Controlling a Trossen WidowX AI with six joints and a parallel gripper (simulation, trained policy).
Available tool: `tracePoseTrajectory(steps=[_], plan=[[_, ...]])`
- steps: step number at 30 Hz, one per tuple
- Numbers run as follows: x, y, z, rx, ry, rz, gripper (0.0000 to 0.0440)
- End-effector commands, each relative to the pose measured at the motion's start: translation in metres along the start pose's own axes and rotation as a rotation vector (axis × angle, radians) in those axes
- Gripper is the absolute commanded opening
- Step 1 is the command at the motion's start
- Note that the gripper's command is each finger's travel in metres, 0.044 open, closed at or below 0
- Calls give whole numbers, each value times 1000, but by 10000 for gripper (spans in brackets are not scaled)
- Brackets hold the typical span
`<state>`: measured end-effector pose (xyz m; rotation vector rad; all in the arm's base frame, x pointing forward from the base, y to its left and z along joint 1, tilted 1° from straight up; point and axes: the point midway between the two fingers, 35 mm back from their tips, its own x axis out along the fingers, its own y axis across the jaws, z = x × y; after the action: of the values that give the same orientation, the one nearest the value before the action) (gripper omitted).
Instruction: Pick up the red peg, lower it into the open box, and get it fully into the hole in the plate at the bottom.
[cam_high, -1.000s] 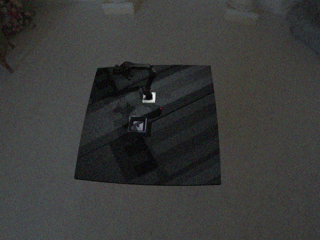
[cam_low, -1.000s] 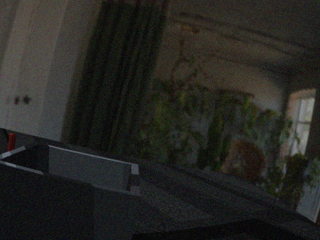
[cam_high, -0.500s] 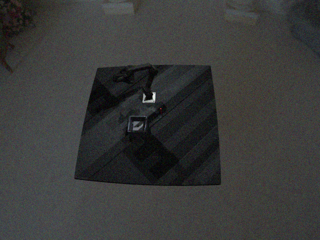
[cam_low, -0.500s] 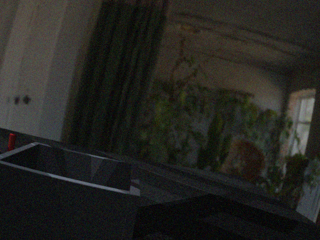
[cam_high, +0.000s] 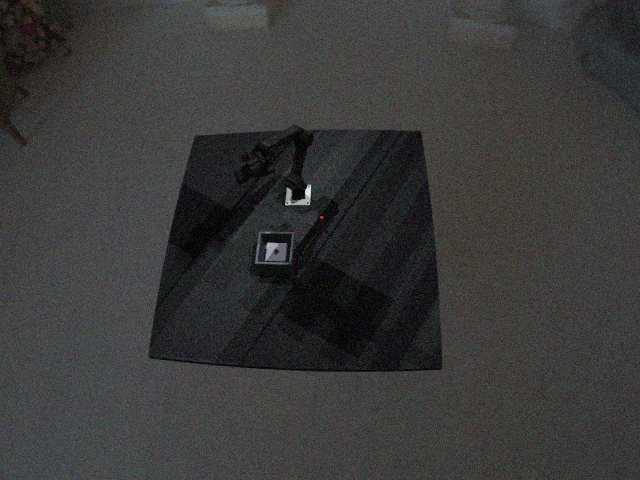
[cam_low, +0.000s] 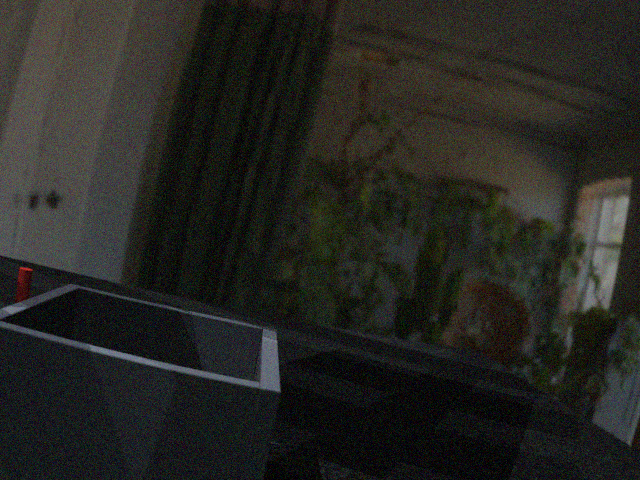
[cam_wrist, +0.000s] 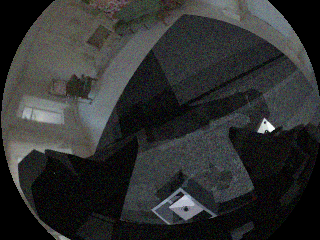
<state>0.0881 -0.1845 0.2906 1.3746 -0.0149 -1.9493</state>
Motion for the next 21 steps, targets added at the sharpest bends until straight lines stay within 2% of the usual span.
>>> tracePoseTrajectory(steps=[1, 12, 21], plan=[[-4, -4, -17, -94, 50, 21, 440], [-21, -16, -82, -428, 219, 111, 440], [-34, -45, -140, -705, 354, 168, 440]])
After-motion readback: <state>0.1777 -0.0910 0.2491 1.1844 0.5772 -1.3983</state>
